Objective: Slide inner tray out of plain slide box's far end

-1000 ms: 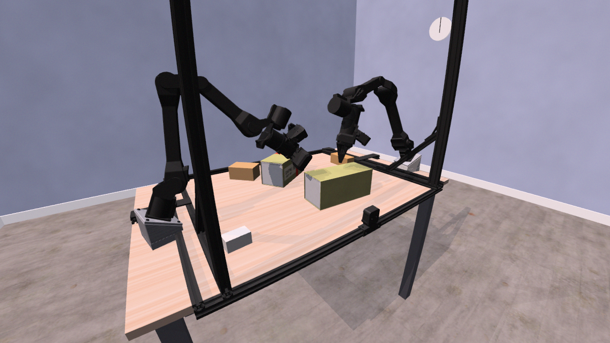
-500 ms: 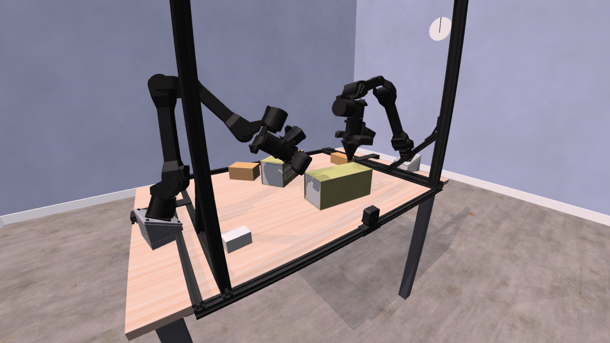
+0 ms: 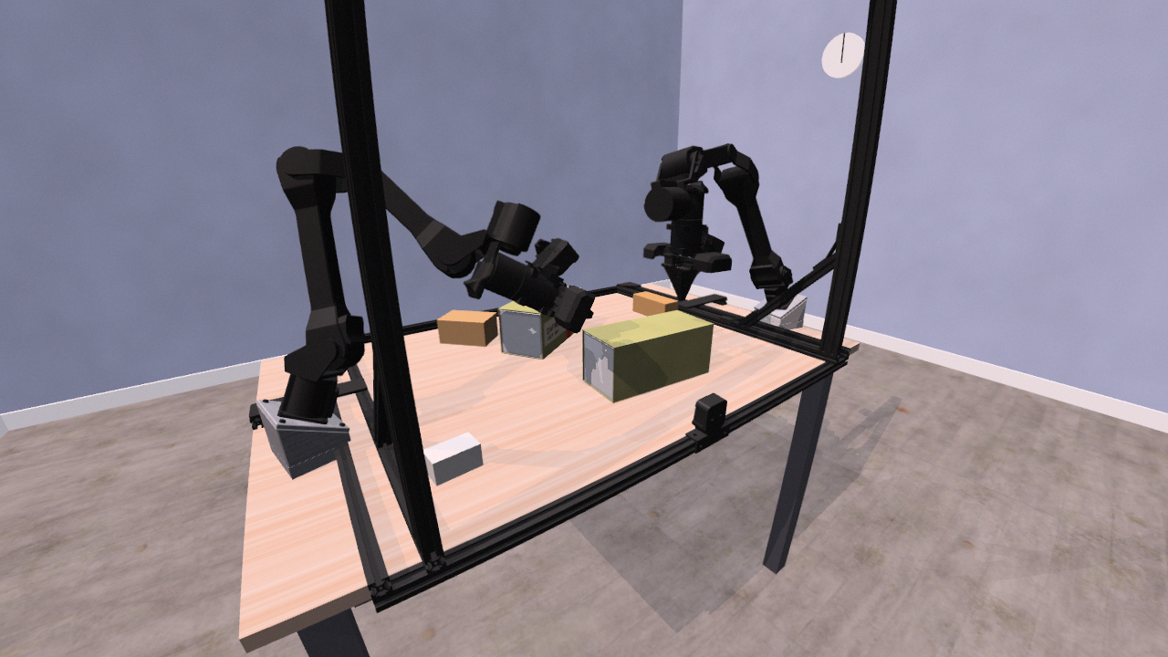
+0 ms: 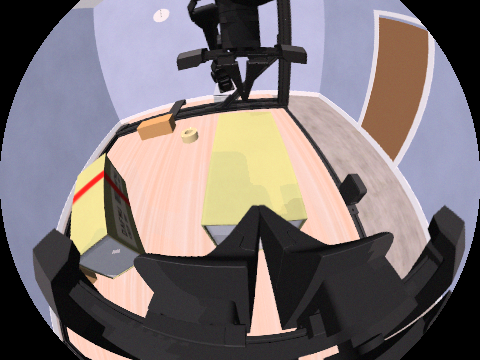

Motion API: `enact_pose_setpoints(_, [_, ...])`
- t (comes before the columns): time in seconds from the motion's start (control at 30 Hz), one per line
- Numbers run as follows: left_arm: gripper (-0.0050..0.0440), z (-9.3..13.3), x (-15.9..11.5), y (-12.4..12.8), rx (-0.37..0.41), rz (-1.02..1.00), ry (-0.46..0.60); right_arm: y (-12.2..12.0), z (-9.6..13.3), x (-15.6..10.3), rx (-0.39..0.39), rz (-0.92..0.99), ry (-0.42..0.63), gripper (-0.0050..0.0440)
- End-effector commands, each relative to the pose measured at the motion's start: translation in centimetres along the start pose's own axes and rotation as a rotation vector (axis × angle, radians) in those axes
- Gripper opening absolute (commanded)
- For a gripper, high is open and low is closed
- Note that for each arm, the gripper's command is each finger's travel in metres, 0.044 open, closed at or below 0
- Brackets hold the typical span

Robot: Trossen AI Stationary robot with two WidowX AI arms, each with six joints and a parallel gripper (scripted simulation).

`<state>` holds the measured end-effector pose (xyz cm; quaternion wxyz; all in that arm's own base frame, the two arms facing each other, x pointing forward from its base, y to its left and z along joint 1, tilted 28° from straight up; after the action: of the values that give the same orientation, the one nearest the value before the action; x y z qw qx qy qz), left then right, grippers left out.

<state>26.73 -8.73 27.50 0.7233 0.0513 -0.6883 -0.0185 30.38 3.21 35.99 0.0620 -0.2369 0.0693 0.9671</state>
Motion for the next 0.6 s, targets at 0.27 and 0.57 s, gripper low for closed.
enact_pose_setpoints(0.27, [0.0,-1.8,-3.6,-0.2,-0.007,0.004,0.078,0.0,0.0,0.0,0.0,0.0,0.0,0.0])
enact_pose_setpoints(0.57, [0.0,-4.7,-8.7,0.2,-0.005,0.001,0.068,0.0,0.0,0.0,0.0,0.0,0.0,0.0])
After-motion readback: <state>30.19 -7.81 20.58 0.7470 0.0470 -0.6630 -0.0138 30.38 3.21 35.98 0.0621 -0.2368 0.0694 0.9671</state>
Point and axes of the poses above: on each arm, the point midway between the two fingers, 35 mm back from their tips, its own z axis back along the fingers, its own y axis across the jaws, x = y × z, the point moved 7 cm from there along z, back along the fingers, and after that the axes turned 4 degrees about z, right-handed, at the moved point
